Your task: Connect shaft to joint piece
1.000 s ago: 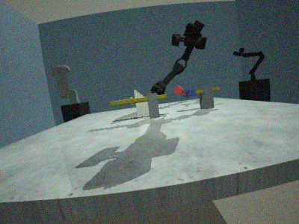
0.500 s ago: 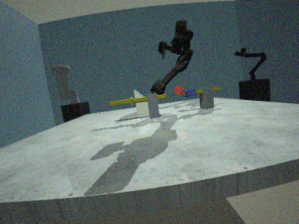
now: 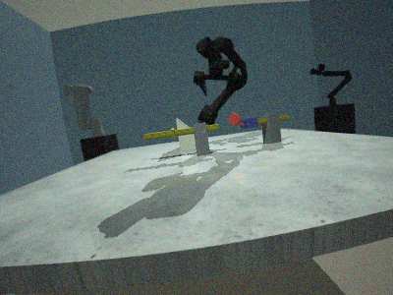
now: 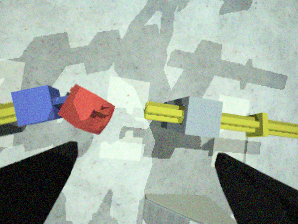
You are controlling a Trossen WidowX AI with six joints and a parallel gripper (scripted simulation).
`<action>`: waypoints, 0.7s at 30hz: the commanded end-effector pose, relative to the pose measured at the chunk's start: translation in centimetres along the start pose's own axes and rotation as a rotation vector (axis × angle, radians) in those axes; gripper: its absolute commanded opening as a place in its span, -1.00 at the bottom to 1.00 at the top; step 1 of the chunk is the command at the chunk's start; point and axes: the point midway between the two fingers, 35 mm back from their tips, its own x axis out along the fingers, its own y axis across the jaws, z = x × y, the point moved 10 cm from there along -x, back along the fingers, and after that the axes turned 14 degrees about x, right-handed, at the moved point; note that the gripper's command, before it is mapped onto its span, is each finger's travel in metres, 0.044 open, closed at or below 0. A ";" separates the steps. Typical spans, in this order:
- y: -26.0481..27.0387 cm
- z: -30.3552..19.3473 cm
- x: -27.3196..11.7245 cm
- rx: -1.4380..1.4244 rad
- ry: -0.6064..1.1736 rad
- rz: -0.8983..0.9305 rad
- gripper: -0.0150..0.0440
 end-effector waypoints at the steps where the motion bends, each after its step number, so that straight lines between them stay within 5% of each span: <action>1: -0.5 -0.3 0.3 -0.005 0.011 0.043 1.00; 21: 0.8 1.5 3.6 -0.558 0.212 0.022 1.00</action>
